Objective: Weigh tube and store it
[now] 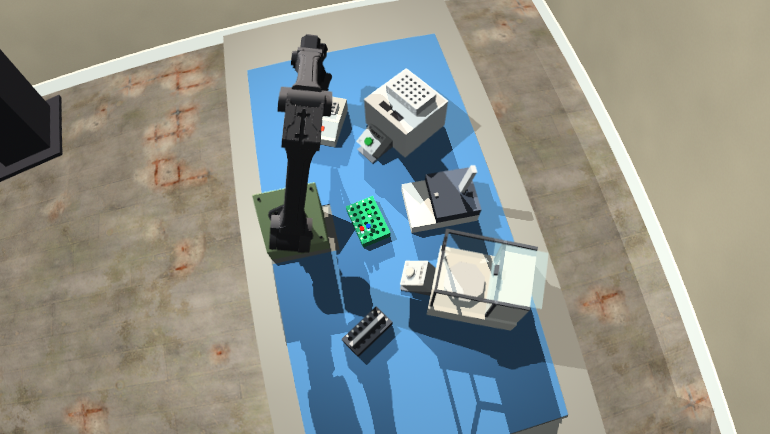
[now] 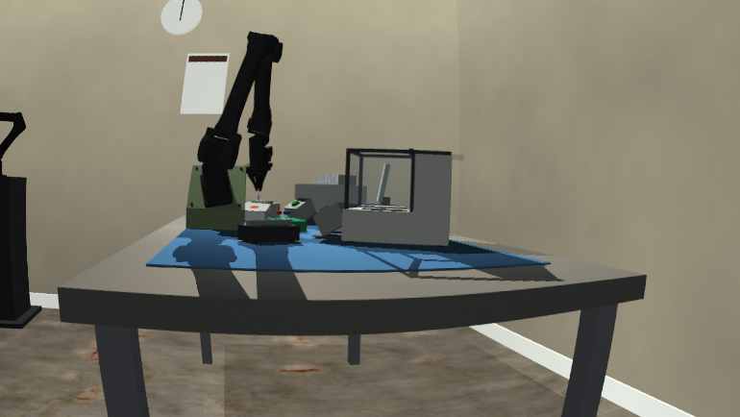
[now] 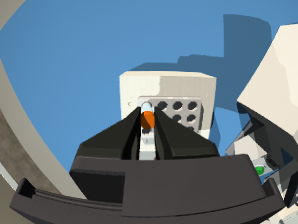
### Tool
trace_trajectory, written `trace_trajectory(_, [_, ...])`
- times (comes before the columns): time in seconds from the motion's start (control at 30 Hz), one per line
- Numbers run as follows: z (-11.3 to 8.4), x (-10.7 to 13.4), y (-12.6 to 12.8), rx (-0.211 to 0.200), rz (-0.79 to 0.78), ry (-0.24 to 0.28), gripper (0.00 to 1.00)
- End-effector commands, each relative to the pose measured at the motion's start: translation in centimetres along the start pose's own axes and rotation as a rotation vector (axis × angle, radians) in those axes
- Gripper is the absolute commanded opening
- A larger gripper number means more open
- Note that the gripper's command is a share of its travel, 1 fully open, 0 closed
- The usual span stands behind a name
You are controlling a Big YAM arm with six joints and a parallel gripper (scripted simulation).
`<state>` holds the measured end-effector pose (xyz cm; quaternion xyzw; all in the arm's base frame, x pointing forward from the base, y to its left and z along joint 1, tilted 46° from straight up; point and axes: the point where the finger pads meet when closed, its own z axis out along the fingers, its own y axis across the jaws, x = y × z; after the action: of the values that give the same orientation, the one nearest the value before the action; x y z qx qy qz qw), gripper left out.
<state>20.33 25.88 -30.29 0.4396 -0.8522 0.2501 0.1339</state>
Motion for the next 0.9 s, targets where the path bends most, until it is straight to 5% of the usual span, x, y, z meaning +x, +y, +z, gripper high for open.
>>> trace_trajectory(0.0, [-0.4, -2.1, 1.0, 0.0, 0.006, -0.025, 0.09])
trace_trajectory(0.23, [0.8, 0.8, 0.8, 0.005, -0.001, 0.02, 0.09])
trace_trajectory(0.57, [-1.0, -0.1, -0.1, -0.008, 0.013, -0.025, 0.09])
trace_trajectory(0.87, [-0.1, 0.2, -0.8, -0.005, 0.005, -0.009, 0.09])
